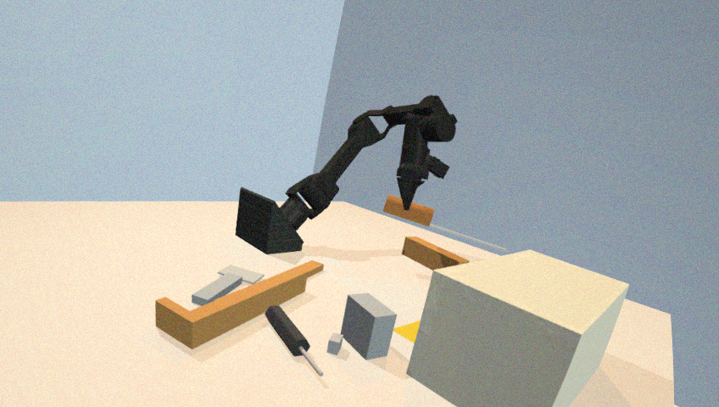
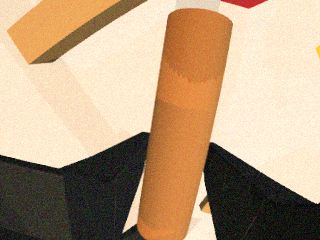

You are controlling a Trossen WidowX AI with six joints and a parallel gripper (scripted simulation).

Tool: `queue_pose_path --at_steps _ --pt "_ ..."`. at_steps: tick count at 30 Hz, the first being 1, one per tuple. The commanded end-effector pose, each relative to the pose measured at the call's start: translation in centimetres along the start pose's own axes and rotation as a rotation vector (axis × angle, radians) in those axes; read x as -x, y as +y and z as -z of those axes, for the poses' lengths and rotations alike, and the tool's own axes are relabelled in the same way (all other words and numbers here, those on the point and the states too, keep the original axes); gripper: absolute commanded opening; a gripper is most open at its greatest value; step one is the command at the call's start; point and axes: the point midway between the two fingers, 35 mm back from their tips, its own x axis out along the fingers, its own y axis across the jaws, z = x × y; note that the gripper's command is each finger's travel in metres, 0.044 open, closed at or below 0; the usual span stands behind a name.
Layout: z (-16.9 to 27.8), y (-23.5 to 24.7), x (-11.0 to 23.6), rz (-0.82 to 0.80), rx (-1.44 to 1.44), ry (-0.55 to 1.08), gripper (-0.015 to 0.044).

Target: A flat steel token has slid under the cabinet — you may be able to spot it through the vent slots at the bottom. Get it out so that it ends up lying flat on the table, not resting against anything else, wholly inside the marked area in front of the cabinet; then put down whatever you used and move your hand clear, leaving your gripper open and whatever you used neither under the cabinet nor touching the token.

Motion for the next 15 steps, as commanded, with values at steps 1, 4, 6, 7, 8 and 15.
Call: queue_pose_path --at_steps 1,4,6,7,8,15 --pt "-0.09 0.08 0.08 0.0 -0.036 -0.008 0.0" --pt "-0.07 0.11 0.09 0.0 -0.059 -0.008 0.0" --pt "-0.05 0.12 0.09 0.001 -0.075 -0.008 0.0" --pt "-0.04 0.13 0.09 0.001 -0.082 -0.008 0.0" --pt "-0.03 0.14 0.09 0.001 -0.09 -0.008 0.0" --pt "0.04 0.2 0.1 0.002 -0.145 -0.009 0.0"
